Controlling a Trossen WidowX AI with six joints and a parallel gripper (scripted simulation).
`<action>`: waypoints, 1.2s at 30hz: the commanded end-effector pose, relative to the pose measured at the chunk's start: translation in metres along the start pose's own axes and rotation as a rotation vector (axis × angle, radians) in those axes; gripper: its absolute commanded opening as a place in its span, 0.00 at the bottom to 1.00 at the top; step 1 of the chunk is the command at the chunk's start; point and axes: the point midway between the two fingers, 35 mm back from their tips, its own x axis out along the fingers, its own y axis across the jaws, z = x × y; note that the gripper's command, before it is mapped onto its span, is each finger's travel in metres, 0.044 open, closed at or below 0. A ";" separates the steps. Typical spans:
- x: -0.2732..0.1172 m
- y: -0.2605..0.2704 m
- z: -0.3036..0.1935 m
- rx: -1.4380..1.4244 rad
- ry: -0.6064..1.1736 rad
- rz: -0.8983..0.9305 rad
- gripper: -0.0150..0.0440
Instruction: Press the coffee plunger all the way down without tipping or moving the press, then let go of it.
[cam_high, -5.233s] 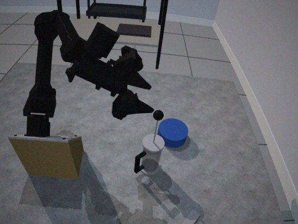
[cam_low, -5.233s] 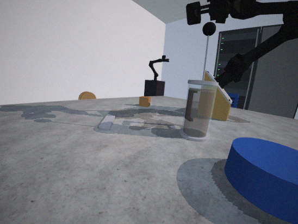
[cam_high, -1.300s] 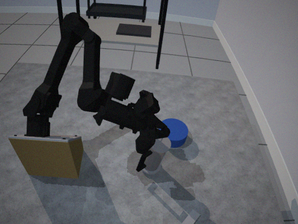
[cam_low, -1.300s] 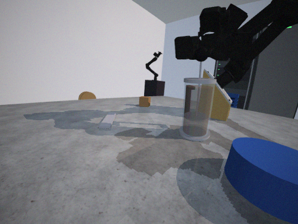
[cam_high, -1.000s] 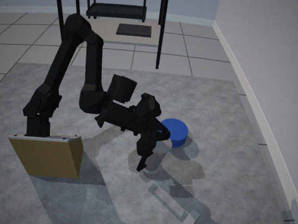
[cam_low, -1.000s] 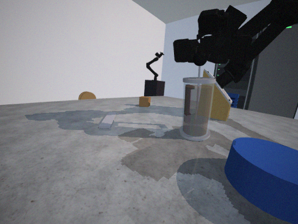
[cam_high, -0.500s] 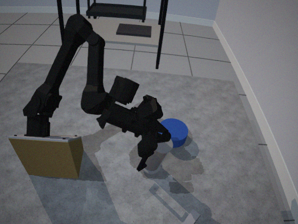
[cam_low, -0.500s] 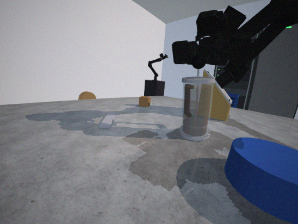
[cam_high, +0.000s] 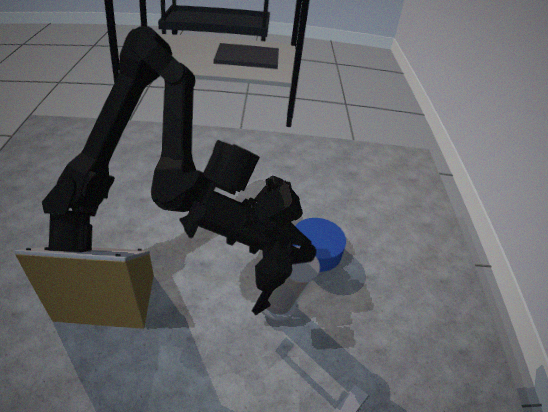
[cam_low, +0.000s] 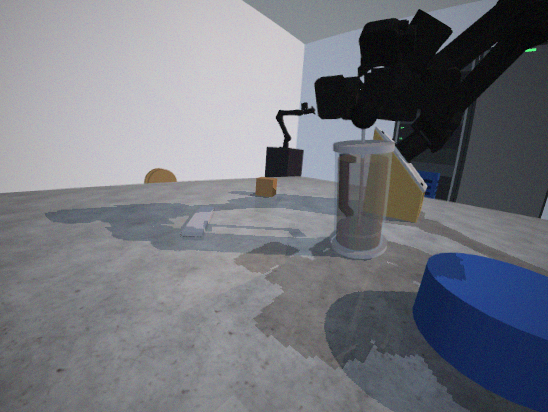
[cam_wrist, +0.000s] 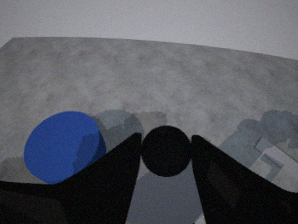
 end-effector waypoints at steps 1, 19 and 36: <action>0.002 0.000 -0.004 0.009 0.017 0.003 0.46; 0.002 0.000 0.001 0.002 0.003 0.001 0.46; 0.002 0.000 0.001 0.002 0.003 0.001 1.00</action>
